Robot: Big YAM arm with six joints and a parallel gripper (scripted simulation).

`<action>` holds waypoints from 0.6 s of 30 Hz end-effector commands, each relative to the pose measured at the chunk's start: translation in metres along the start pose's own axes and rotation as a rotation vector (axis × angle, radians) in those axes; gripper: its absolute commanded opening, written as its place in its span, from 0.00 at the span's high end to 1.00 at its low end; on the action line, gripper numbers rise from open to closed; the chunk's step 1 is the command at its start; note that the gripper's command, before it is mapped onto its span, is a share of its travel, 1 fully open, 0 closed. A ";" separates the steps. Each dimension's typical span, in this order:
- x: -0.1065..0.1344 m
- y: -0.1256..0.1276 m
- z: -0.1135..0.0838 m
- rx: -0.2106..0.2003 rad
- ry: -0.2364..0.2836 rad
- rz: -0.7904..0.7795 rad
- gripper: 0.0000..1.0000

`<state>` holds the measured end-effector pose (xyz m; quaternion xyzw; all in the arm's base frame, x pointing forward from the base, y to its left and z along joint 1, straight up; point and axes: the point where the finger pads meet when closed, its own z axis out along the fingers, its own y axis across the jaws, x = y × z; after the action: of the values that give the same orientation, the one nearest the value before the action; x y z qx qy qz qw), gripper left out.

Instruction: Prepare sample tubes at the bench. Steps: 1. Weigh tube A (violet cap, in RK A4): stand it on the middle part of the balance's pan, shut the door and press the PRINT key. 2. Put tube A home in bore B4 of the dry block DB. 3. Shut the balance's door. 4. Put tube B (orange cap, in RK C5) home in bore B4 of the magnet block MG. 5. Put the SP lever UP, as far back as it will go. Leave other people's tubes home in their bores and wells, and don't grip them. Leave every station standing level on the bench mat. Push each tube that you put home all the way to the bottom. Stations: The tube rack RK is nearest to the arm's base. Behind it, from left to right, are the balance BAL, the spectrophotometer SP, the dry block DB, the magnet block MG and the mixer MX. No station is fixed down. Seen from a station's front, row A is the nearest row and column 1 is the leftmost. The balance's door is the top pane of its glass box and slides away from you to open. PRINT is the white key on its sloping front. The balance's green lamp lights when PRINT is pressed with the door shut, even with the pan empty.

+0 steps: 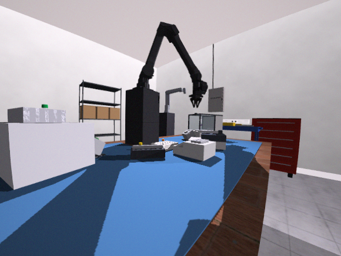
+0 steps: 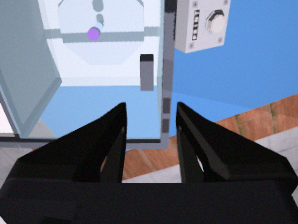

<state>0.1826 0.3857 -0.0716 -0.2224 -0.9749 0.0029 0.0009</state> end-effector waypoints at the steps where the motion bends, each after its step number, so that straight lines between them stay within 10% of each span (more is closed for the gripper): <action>1: -0.001 0.027 -0.027 -0.061 -0.001 0.010 0.70; 9: -0.001 0.012 -0.008 -0.014 -0.002 0.010 0.70; 10: 0.000 -0.003 0.004 -0.003 -0.002 -0.042 1.00; 18: 0.000 -0.020 0.027 -0.006 0.000 -0.310 1.00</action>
<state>0.1754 0.3703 -0.0857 -0.1389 -0.9903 -0.0034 -0.0008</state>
